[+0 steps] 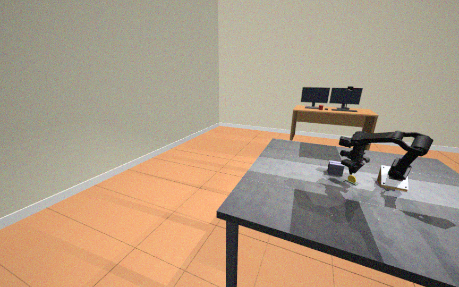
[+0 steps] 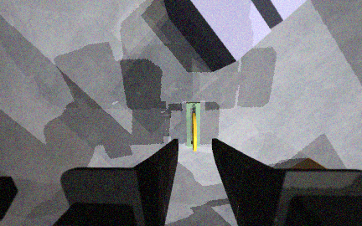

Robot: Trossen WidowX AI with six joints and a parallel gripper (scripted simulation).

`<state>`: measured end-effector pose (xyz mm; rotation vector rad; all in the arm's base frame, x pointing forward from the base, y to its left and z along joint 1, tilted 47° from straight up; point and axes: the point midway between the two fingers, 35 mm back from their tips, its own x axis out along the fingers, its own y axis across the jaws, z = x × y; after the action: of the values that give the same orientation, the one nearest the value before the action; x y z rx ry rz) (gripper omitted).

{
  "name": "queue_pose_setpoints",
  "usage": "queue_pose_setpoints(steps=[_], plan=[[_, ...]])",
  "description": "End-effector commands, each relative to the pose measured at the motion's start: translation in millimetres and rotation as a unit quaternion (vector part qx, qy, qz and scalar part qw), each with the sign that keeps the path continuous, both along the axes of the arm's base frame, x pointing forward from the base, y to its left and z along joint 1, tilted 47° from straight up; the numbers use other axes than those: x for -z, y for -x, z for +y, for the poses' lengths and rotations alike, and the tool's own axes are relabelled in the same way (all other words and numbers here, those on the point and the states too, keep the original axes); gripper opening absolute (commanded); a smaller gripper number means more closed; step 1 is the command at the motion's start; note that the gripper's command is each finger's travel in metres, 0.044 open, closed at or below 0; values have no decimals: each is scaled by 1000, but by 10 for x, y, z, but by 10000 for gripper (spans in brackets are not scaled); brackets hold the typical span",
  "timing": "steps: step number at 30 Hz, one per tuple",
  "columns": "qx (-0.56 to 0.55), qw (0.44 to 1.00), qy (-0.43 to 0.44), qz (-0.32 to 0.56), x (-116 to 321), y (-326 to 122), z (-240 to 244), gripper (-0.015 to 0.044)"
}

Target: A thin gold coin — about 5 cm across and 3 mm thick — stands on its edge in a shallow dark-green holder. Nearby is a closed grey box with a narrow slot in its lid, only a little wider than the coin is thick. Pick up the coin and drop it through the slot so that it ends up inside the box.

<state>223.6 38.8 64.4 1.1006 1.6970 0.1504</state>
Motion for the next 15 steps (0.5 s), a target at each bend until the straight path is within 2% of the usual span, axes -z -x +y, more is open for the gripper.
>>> queue_pose_setpoints(steps=[1,15], plan=[[0,1000,-3,7,63,31,70,161],[0,1000,-3,7,216,33,234,161]])
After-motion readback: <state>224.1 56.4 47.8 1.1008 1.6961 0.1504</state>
